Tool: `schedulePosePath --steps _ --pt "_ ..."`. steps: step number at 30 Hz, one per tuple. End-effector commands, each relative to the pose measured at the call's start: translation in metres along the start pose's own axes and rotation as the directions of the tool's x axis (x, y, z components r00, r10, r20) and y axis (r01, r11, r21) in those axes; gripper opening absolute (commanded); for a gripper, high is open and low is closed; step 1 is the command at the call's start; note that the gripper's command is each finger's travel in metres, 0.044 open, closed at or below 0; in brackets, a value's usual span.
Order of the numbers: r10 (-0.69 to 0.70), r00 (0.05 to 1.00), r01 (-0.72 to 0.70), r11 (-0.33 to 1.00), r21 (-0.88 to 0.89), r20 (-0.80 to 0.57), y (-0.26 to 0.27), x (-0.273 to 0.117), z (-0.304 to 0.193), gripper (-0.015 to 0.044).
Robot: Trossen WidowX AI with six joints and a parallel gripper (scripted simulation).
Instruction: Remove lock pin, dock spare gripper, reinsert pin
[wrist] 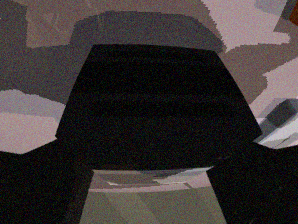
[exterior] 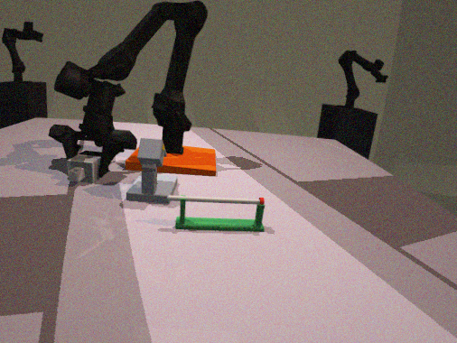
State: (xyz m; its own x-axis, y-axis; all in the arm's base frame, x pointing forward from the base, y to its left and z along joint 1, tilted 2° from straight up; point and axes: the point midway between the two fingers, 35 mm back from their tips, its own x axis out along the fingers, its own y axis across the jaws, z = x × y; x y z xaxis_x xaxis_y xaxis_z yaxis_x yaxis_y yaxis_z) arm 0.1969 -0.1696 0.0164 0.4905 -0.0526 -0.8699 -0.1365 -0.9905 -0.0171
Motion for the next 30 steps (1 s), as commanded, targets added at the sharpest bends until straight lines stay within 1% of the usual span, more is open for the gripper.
schedulePosePath --steps 1,7,15,16,30 --pt "0.000 1.000 0.000 1.000 0.002 -0.002 0.000 0.000 0.000 0.0269" --pt "0.000 1.000 0.000 1.000 0.002 -0.002 0.000 0.000 0.000 0.0229" --pt "0.000 1.000 0.000 1.000 0.002 -0.003 0.003 -0.012 -0.011 0.0019" --pt "0.000 1.000 0.000 1.000 0.002 -0.003 0.004 -0.015 -0.013 0.0000" --pt "0.001 1.000 -0.001 1.000 0.001 -0.003 0.007 -0.061 -0.043 0.0000"
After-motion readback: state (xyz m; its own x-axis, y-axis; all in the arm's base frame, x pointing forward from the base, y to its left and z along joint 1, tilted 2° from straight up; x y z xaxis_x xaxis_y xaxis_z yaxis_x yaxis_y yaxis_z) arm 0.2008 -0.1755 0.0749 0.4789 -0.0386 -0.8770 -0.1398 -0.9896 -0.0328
